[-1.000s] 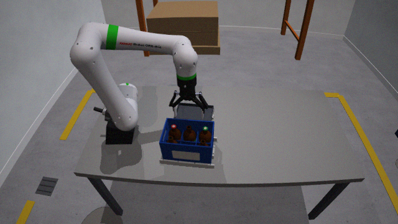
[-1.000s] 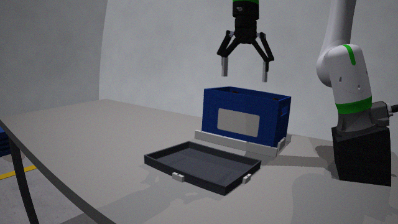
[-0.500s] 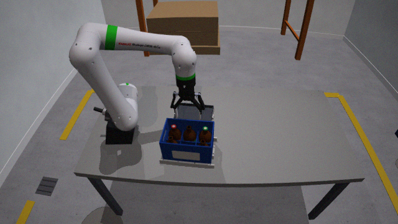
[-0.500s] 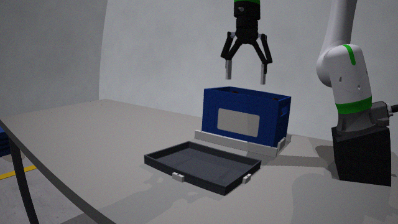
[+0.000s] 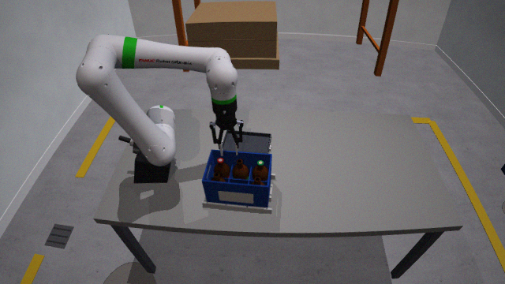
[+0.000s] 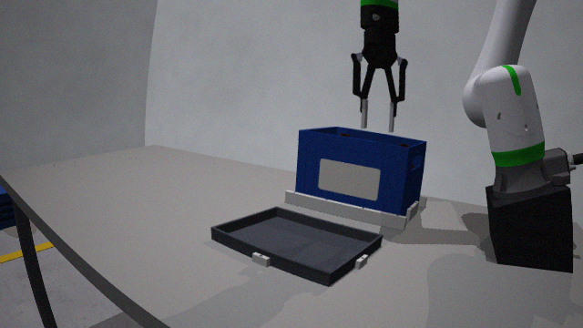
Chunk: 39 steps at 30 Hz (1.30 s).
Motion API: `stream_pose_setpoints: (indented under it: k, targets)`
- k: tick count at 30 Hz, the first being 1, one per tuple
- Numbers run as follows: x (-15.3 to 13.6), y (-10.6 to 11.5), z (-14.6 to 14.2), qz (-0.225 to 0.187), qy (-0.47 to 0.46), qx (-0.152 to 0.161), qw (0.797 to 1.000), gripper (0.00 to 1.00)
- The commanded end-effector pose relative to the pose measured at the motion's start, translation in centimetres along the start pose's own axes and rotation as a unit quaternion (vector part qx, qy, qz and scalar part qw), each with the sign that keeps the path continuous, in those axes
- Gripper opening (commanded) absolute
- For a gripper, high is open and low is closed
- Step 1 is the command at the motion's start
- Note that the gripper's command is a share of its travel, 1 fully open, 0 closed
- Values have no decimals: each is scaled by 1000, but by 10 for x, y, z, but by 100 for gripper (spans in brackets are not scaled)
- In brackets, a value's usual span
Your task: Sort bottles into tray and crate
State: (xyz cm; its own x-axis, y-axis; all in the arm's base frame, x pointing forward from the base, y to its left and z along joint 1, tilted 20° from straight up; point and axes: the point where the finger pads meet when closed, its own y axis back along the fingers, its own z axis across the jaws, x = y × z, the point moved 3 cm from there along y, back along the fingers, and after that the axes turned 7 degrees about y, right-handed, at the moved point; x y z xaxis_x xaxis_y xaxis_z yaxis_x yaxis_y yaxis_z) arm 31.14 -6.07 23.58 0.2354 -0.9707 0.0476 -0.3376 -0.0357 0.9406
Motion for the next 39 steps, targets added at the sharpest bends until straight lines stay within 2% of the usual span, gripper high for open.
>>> stream_pose_setpoints:
  k: [1, 13, 39]
  targets:
    - [0, 0, 6, 0, 13, 0, 1000, 38]
    - [-3, -4, 44, 0, 90, 1, 996, 38]
    - [-3, -3, 46, 1, 209, 1, 978, 38]
